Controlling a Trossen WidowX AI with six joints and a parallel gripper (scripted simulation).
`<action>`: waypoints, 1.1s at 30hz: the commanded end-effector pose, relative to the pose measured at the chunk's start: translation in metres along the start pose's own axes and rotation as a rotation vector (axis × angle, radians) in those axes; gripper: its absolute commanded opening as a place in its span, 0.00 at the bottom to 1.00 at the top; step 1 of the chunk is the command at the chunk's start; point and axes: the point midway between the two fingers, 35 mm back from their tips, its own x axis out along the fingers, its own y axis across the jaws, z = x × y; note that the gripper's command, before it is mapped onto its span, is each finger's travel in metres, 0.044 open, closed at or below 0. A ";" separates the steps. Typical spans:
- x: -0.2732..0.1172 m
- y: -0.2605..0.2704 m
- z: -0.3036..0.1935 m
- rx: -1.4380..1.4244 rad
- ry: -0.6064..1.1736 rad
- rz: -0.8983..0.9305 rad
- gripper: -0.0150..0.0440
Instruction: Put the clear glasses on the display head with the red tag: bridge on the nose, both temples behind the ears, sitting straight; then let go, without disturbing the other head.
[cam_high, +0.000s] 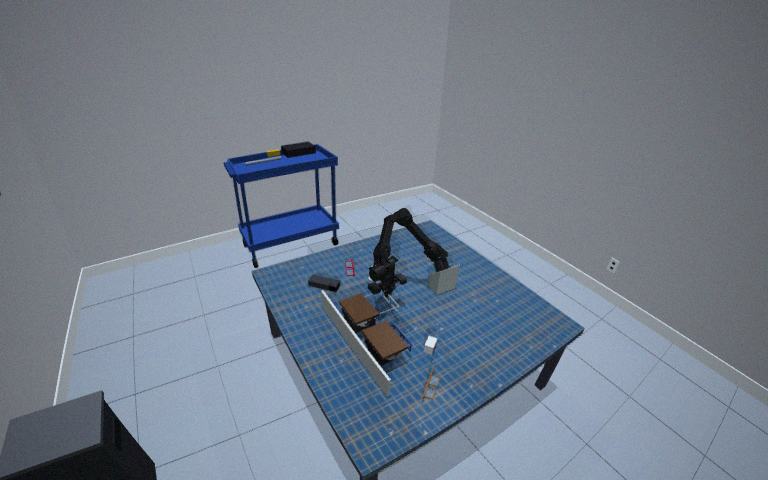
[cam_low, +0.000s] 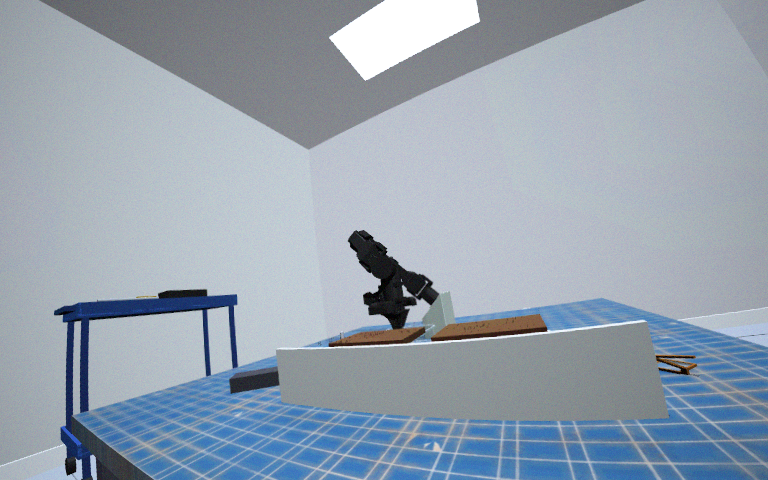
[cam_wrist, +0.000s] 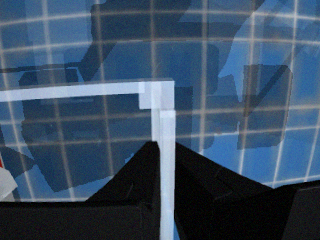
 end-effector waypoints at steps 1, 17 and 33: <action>0.001 0.006 -0.001 -0.007 -0.005 -0.003 0.25; 0.002 0.030 0.000 -0.006 -0.005 -0.002 0.25; 0.002 0.054 0.000 -0.005 -0.005 -0.001 0.25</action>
